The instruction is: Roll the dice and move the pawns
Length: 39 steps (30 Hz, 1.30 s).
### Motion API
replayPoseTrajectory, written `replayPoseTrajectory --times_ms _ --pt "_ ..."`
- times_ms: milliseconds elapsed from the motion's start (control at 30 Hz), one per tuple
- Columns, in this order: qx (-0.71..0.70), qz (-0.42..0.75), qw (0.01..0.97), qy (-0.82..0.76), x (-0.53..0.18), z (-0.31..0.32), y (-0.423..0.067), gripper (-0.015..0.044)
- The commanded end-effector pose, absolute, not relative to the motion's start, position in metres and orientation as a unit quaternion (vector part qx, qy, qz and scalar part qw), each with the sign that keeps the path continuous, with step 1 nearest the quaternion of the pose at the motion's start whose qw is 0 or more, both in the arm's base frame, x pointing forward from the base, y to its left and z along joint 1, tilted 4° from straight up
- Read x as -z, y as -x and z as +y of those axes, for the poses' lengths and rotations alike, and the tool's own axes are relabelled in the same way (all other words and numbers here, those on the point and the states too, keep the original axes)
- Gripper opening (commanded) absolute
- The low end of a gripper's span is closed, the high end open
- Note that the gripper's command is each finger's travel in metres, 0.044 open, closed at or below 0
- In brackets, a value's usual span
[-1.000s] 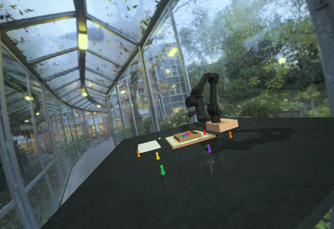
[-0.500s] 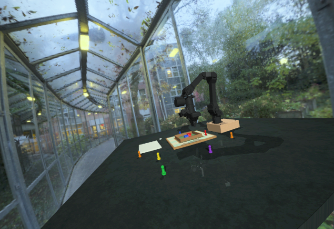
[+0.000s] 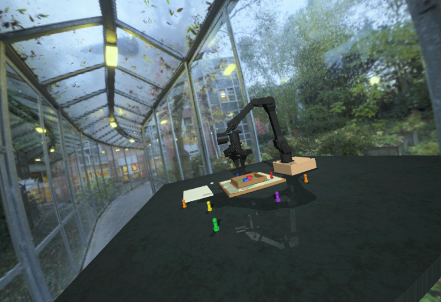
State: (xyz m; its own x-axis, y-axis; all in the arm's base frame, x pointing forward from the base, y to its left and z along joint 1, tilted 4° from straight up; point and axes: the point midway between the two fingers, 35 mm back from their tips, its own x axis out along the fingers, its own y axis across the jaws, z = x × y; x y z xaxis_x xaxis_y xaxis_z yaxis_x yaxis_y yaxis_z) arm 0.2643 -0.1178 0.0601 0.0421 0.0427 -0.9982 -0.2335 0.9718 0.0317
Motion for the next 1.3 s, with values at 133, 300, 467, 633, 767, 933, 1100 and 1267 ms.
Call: replayPoseTrajectory --times_ms 133,300,467,633,767,933,1100,1267 --pt "-0.176 0.673 0.702 0.152 -0.050 -0.167 -0.266 0.0200" --pt "-0.176 0.673 0.702 0.152 -0.050 -0.167 -0.266 0.0200" --pt "-0.176 0.673 0.702 0.152 -0.036 -0.167 -0.266 0.0200" --pt "-0.176 0.673 0.702 0.152 -0.034 -0.167 -0.266 0.0200" --pt "-0.176 0.673 0.702 0.152 -0.028 -0.166 -0.267 0.0200" --pt "-0.176 0.673 0.702 0.152 -0.020 -0.166 -0.267 0.0200" --pt "-0.176 0.673 0.702 0.152 -0.012 -0.166 -0.267 0.0200" --pt "-0.176 0.673 0.702 0.152 -0.004 -0.165 -0.267 0.0200"
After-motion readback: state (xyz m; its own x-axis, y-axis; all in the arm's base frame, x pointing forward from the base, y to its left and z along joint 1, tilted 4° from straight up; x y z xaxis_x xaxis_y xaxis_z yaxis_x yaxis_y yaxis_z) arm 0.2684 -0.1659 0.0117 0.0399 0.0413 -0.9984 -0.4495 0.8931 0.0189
